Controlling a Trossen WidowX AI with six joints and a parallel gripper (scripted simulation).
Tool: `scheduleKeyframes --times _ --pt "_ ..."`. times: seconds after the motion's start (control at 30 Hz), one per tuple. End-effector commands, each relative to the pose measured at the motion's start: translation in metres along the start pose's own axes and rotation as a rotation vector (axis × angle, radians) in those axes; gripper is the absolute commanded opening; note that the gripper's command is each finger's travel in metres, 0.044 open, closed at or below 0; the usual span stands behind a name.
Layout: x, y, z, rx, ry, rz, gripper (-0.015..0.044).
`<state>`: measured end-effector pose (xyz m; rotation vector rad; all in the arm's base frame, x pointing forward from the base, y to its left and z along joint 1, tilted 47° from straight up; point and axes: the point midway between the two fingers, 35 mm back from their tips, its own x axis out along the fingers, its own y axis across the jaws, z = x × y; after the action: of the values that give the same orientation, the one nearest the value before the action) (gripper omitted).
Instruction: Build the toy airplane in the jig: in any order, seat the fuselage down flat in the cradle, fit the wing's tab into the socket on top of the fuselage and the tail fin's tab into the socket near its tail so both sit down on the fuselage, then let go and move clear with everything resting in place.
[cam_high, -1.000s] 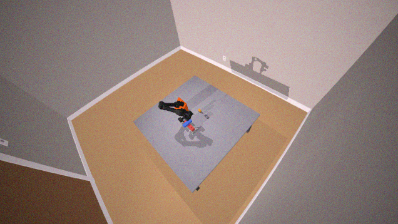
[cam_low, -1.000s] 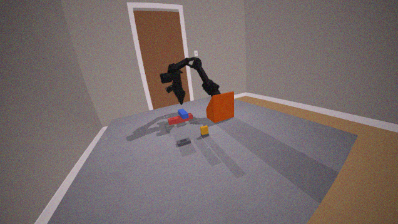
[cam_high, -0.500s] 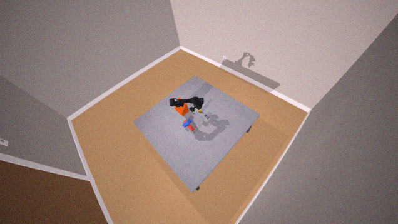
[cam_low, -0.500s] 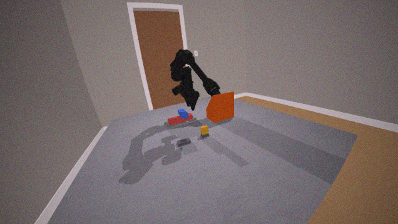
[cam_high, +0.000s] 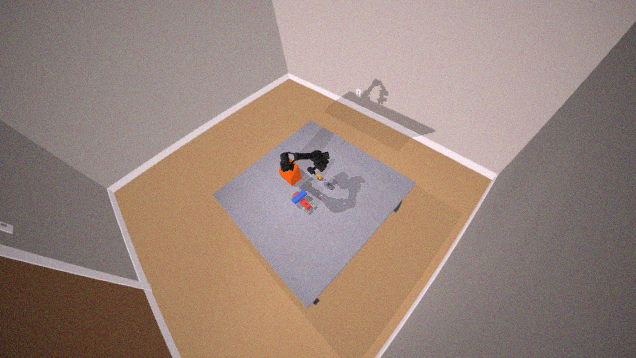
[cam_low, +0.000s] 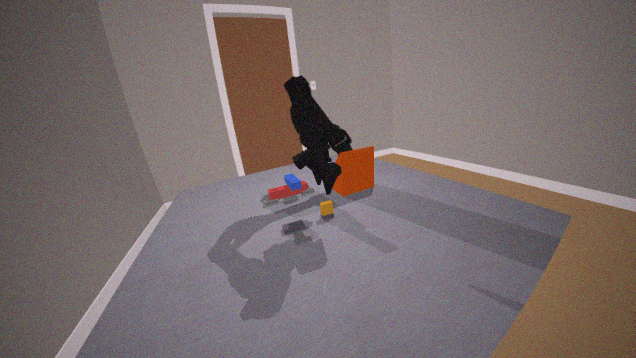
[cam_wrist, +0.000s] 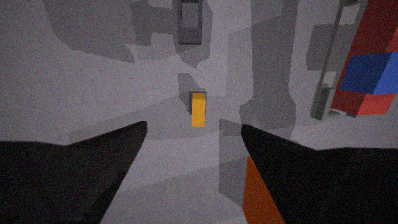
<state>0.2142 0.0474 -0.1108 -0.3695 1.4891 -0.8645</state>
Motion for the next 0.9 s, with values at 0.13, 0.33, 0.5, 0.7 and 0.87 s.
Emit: scheduleKeyframes --times 0.13,0.33,0.5,0.7,0.87 --pt "0.028 -0.005 -0.006 -0.014 0.01 -0.021 0.044" --pt "0.038 -0.005 -0.006 -0.014 0.009 -0.022 0.044" --pt "0.044 -0.005 -0.006 -0.014 0.009 -0.021 0.044" --pt "0.054 -0.005 -0.006 -0.014 0.009 -0.021 0.044" --pt "0.062 -0.005 -0.006 -0.014 0.009 -0.021 0.044"
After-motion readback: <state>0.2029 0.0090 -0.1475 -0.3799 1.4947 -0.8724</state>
